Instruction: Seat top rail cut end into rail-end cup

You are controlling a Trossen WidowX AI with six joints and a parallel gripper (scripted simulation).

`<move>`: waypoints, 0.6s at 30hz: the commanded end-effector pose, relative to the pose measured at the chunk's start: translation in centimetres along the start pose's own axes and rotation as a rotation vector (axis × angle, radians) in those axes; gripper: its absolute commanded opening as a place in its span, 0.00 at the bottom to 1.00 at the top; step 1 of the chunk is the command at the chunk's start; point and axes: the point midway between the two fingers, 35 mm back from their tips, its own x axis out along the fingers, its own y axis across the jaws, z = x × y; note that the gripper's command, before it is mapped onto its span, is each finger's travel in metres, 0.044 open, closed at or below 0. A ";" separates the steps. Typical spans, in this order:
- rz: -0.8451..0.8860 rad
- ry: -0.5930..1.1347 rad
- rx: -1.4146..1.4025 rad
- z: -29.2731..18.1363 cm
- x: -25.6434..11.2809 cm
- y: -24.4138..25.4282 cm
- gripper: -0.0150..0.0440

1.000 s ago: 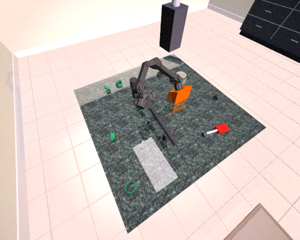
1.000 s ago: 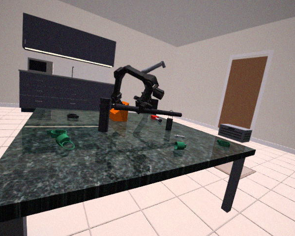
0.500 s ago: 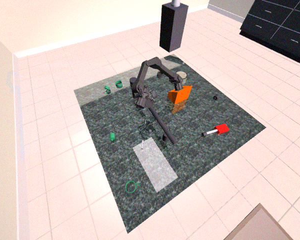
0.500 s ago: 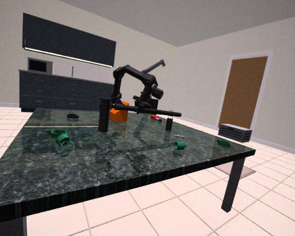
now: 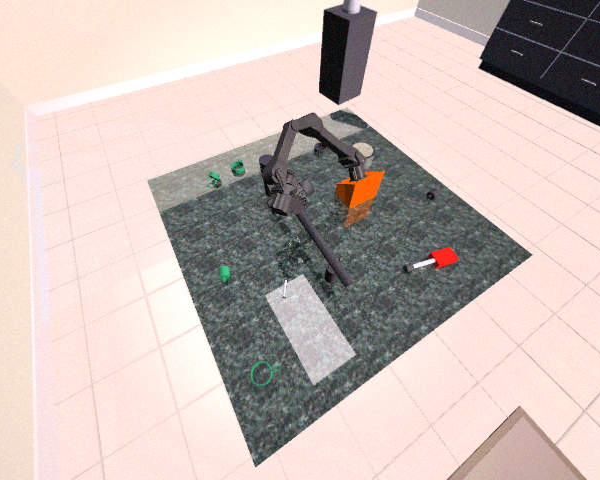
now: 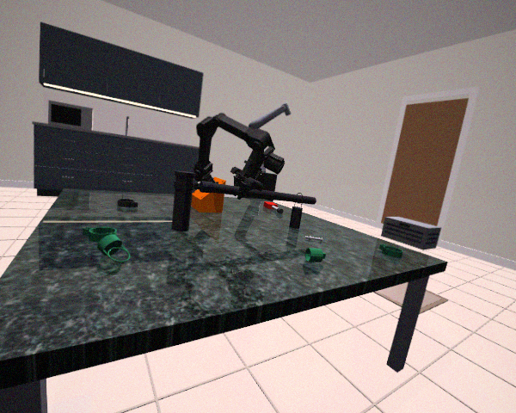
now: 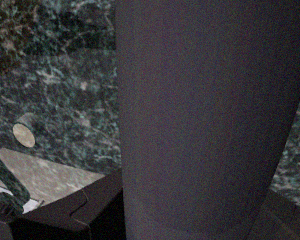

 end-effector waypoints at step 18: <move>-0.016 0.001 0.012 -1.5 -0.1 0.1 0.25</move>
